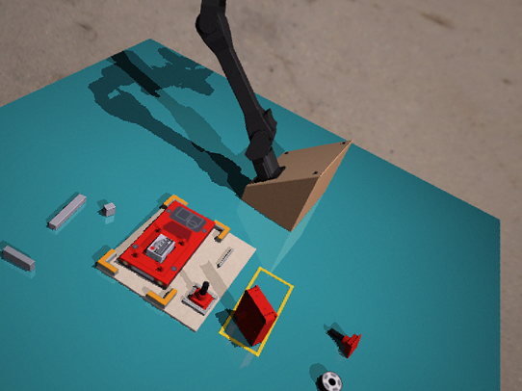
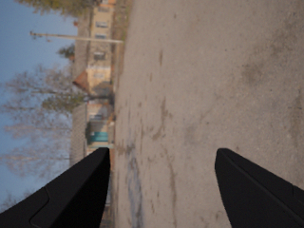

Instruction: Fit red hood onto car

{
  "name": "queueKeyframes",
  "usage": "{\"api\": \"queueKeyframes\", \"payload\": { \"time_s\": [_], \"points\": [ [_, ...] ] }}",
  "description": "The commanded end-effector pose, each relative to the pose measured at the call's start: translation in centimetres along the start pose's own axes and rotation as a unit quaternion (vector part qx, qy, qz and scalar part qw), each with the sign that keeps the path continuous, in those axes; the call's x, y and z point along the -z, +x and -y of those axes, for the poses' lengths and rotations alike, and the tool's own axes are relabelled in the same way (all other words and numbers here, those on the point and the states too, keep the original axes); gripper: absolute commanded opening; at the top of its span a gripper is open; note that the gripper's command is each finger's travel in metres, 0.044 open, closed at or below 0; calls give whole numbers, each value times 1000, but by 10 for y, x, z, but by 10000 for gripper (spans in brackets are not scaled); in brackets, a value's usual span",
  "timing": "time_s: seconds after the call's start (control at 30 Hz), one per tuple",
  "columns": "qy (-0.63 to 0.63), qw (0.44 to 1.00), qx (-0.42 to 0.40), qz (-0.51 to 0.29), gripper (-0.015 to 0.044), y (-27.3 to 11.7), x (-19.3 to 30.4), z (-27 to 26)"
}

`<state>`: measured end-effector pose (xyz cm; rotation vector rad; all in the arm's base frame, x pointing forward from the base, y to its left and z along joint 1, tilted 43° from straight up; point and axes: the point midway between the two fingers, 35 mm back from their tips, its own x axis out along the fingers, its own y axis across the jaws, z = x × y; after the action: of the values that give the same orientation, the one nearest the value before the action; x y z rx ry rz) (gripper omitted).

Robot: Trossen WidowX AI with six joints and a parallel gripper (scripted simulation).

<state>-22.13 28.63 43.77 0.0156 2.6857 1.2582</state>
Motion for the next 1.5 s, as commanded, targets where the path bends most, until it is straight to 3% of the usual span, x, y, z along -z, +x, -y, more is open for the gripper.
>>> {"api": "queueKeyframes", "payload": {
  "time_s": [0.0,0.27,0.53,0.83,1.23,1.47],
  "points": [
    [3,1000,-1,3,193,0,-2,0],
    [131,983,-31,121,0,-22,-90,-5],
    [264,932,-69,240,0,-62,-180,6],
    [399,837,-112,359,0,-124,-267,38],
    [545,666,-149,487,0,-222,-348,115],
    [621,539,-168,544,0,-280,-377,172]
  ]
}}
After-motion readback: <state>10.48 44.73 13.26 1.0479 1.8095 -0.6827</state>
